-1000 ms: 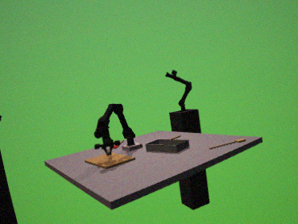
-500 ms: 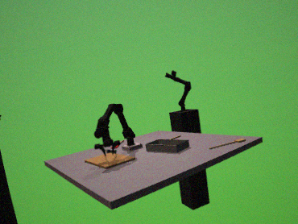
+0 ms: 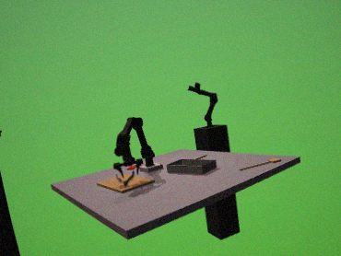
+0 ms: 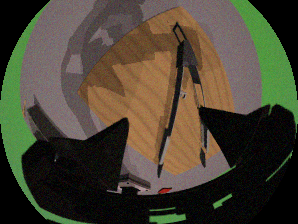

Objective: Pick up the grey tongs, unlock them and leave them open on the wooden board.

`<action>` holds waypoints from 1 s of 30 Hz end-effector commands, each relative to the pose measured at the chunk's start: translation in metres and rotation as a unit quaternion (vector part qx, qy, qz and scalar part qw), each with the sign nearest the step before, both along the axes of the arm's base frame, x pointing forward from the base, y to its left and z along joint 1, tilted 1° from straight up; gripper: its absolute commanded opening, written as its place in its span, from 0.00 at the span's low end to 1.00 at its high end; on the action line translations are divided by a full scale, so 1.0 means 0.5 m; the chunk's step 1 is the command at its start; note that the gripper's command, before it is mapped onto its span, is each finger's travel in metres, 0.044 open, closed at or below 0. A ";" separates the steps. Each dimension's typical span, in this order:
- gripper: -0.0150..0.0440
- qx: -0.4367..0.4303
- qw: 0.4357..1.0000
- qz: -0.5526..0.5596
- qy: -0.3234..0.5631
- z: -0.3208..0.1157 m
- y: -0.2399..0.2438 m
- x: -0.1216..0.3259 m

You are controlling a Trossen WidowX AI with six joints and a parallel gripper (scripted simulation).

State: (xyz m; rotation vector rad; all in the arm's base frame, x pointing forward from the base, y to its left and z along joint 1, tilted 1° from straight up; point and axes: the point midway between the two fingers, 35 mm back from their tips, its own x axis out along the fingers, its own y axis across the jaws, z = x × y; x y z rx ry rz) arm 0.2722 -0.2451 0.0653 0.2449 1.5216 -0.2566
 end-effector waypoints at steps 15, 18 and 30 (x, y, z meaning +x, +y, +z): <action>1.00 -0.001 1.000 0.008 -0.004 0.088 0.220 0.059; 1.00 0.000 1.000 0.014 -0.006 0.145 0.221 0.054; 1.00 0.000 1.000 0.014 -0.007 0.150 0.221 0.053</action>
